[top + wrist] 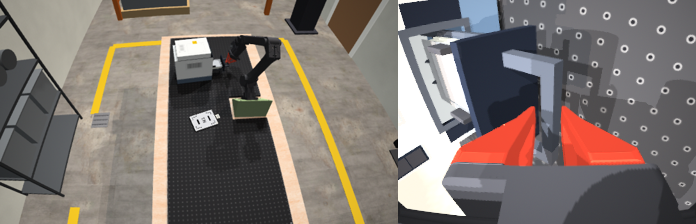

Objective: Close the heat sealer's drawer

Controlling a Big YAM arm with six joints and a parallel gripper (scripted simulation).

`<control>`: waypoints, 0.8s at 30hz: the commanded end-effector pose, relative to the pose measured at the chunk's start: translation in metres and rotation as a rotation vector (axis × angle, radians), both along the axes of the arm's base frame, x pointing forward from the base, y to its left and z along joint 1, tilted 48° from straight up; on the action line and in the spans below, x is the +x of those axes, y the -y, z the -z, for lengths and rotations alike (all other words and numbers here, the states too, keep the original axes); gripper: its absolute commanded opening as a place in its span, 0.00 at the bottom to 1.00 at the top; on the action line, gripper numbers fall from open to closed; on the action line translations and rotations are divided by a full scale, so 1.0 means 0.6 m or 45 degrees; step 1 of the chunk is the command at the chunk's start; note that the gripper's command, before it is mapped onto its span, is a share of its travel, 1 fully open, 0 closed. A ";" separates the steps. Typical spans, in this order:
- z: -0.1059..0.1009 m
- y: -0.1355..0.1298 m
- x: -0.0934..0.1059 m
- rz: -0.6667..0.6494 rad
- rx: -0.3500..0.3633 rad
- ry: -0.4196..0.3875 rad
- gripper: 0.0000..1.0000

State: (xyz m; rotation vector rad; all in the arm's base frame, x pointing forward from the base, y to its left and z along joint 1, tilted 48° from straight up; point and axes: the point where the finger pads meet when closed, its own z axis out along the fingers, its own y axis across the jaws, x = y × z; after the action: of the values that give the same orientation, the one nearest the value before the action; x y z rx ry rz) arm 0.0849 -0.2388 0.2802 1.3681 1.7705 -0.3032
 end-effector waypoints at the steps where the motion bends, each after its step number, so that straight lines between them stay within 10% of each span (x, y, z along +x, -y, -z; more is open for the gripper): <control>1: 0.003 0.005 -0.002 0.014 0.007 0.005 0.20; 24: -0.021 0.003 0.000 0.004 -0.032 0.001 0.00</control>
State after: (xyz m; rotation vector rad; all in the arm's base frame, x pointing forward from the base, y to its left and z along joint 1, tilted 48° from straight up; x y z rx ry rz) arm 0.0841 -0.2392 0.2796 1.3721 1.7711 -0.3072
